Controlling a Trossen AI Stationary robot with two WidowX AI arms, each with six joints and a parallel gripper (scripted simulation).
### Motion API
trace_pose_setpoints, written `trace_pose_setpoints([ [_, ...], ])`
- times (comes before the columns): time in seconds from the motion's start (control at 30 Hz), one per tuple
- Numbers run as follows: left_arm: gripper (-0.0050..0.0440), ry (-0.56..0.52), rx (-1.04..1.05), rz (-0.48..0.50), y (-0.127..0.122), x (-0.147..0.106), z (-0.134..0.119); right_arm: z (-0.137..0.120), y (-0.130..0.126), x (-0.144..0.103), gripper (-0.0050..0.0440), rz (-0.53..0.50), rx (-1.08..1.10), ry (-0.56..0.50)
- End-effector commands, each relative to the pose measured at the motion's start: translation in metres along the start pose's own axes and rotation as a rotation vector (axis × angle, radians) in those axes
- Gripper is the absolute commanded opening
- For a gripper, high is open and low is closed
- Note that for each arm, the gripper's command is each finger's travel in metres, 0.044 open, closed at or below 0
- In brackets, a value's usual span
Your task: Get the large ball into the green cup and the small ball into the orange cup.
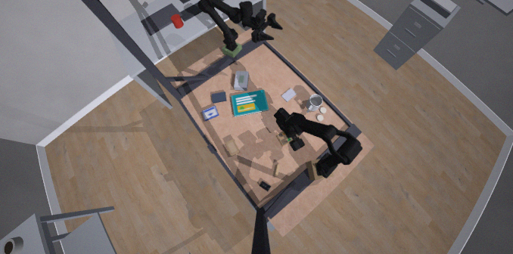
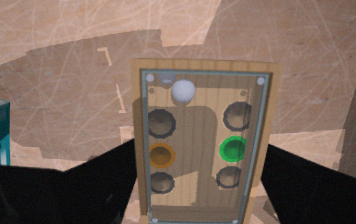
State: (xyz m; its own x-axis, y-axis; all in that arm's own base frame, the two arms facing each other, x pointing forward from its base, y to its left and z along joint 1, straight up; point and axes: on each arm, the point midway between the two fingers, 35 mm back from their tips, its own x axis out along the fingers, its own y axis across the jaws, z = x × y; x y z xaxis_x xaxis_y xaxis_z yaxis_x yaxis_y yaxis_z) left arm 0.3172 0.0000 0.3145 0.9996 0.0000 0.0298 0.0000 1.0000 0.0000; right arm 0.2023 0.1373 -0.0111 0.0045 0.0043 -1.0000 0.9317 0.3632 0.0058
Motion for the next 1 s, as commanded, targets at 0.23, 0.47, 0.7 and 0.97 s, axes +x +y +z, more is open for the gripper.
trace_pose_setpoints([
  [0.23, 0.0400, -0.020, 0.000, 0.000, 0.0000, -0.0012, 0.0084, -0.0024, 0.0070, -0.0042, -0.0050, 0.013, 0.003, -0.018],
  [0.47, 0.0400, -0.020, 0.000, 0.000, 0.0000, -0.0012, 0.0084, -0.0031, 0.0075, -0.0047, -0.0050, 0.009, 0.003, -0.032],
  [0.7, 0.0400, -0.020, 0.000, 0.000, 0.0000, -0.0012, 0.0084, -0.0007, 0.0027, -0.0041, -0.0050, 0.015, -0.003, 0.002],
  [0.97, 0.0400, -0.020, 0.000, 0.000, 0.0000, -0.0012, 0.0084, 0.0006, 0.0023, -0.0041, -0.0050, 0.024, -0.003, 0.035],
])
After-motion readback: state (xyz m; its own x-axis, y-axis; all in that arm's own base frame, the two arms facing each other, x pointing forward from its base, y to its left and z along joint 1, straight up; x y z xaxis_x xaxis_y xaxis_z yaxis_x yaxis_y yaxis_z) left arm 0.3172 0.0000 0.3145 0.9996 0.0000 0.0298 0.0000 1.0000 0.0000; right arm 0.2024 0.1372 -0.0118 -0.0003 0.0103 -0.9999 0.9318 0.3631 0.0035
